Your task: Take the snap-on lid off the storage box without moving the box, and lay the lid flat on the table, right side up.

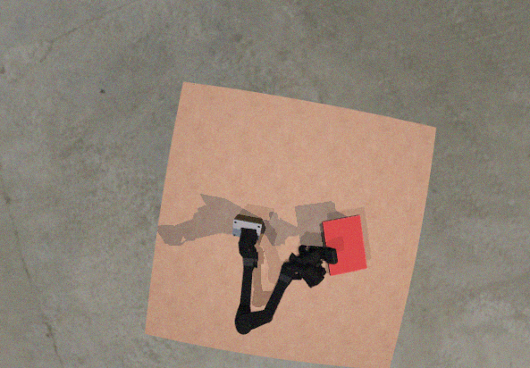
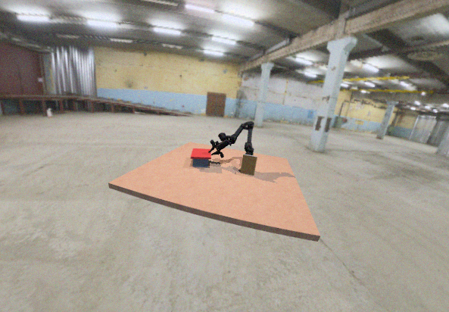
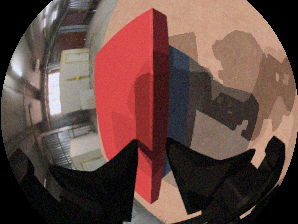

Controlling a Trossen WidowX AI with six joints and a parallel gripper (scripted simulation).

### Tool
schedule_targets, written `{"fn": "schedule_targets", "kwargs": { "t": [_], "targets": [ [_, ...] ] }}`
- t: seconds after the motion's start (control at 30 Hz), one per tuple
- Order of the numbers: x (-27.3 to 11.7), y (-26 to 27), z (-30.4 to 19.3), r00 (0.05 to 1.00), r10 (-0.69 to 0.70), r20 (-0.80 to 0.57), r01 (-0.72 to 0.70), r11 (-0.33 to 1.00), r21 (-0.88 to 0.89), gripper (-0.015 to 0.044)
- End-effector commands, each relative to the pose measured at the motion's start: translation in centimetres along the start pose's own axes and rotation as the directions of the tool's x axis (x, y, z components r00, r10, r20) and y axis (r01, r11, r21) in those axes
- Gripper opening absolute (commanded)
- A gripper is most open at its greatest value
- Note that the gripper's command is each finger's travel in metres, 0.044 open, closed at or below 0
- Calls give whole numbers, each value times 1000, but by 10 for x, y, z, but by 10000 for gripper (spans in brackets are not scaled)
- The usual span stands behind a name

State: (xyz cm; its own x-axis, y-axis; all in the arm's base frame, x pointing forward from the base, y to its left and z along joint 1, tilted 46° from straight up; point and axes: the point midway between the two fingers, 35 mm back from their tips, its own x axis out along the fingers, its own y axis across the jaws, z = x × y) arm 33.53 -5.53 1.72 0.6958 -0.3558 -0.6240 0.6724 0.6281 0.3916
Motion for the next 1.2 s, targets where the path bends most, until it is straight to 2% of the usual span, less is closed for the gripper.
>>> {"fn": "schedule_targets", "kwargs": {
  "t": [0.0,1.17],
  "targets": [
    [-1,2,0,1000,3,0,-3,1000,2,0],
    [-6,7,-1,1000,3,0,-3,1000,2,0]
  ]
}}
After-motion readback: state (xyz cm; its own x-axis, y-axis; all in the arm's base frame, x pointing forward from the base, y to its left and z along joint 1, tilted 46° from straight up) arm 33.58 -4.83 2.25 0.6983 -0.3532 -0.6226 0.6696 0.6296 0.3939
